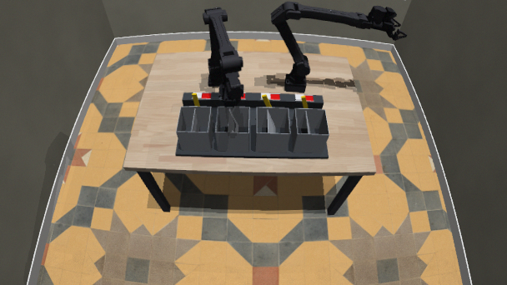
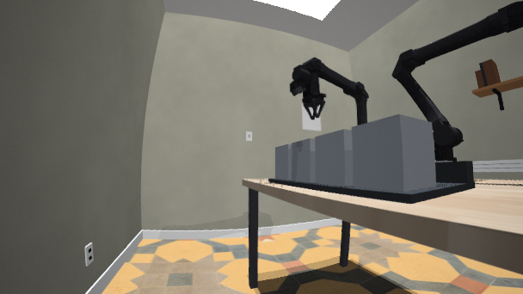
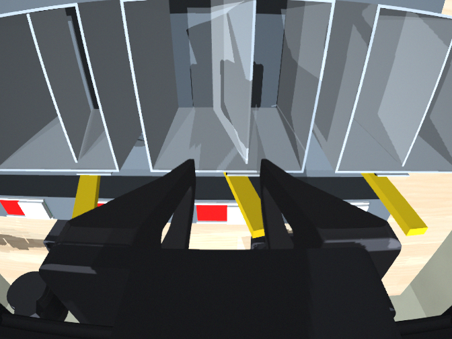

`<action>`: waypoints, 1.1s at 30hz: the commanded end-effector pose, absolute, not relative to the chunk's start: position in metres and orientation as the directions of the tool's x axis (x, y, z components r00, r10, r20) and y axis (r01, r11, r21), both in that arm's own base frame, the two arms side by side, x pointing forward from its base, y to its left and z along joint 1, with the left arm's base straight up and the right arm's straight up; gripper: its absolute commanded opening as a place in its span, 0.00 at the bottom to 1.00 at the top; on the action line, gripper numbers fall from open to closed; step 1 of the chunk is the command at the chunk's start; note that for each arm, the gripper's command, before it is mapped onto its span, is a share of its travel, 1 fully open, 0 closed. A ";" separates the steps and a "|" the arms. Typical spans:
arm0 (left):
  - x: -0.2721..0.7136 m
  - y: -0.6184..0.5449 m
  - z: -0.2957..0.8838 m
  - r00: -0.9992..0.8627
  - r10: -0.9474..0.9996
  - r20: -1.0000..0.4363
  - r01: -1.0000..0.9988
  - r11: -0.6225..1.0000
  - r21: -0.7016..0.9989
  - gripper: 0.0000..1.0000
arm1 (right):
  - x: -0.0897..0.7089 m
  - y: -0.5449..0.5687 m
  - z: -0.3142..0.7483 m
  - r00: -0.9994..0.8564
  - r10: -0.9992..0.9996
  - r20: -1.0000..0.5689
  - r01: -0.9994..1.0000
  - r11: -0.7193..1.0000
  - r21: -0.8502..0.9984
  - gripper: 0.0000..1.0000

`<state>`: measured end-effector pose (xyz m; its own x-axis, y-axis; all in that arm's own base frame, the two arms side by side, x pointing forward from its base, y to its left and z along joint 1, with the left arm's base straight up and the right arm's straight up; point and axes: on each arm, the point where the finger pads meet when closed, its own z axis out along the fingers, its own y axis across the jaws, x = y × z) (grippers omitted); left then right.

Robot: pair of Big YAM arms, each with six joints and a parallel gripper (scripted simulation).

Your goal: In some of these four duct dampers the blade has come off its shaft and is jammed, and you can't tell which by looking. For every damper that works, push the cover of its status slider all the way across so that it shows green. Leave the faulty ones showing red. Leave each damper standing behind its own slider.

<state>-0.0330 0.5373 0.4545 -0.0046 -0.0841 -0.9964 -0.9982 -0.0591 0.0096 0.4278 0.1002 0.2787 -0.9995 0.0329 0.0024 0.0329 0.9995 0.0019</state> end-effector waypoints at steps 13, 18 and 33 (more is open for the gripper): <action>-0.029 0.544 0.501 0.000 0.000 -1.000 -0.999 -0.053 0.000 1.00 | 0.385 0.082 0.276 -0.999 0.033 -0.034 0.029 0.993 0.117 0.36; -0.029 0.544 0.501 0.000 0.000 -1.000 -0.999 -0.053 0.000 1.00 | 0.313 0.057 0.258 -0.999 0.034 -0.009 0.031 0.963 0.268 0.36; -0.029 0.544 0.501 0.000 0.000 -1.000 -0.999 -0.053 0.000 1.00 | 0.324 0.063 0.281 -0.997 0.012 -0.078 -0.010 0.961 0.276 0.36</action>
<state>-0.0330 0.5373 0.4545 -0.0046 -0.0841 -0.9964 -0.9982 -0.0592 0.0096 0.3119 0.0578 0.2479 -0.9991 0.0404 0.0134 0.0425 0.9620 0.2697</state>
